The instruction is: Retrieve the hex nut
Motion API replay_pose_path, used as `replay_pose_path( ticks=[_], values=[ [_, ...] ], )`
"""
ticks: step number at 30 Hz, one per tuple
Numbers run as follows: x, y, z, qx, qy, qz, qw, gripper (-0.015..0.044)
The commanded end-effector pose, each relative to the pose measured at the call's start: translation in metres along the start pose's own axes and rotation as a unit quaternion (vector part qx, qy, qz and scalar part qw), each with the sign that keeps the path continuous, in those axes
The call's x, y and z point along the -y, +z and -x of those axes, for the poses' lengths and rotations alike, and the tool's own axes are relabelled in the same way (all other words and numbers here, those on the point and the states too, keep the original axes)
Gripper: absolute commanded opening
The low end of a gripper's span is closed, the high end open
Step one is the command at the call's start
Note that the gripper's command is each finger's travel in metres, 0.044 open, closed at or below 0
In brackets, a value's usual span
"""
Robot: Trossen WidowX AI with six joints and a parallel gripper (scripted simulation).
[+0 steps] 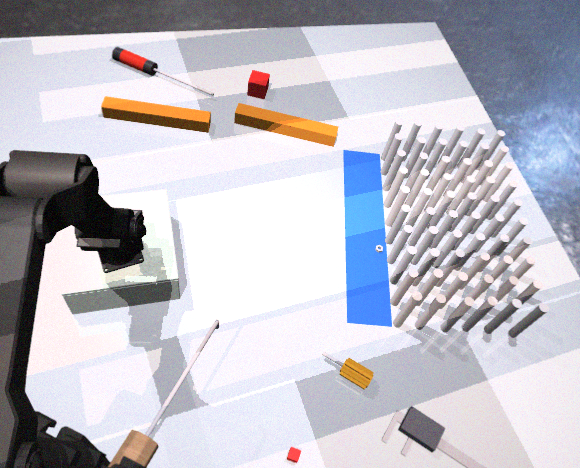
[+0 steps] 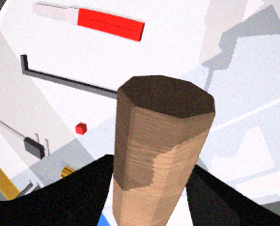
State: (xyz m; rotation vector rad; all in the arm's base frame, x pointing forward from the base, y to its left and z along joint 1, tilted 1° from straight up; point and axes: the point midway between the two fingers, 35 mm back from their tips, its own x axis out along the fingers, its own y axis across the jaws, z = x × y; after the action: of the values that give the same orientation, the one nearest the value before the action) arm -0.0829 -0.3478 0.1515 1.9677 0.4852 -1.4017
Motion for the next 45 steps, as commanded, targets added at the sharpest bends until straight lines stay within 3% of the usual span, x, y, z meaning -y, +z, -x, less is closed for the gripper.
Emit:
replay_pose_path(
  ticks=[1, 45],
  values=[
    [0.001, 0.001, -0.004, -0.003, 0.002, -0.003, 1.000, 0.0000],
    [0.010, 0.019, -0.046, -0.003, 0.002, -0.003, 1.000, 0.0000]
  ],
)
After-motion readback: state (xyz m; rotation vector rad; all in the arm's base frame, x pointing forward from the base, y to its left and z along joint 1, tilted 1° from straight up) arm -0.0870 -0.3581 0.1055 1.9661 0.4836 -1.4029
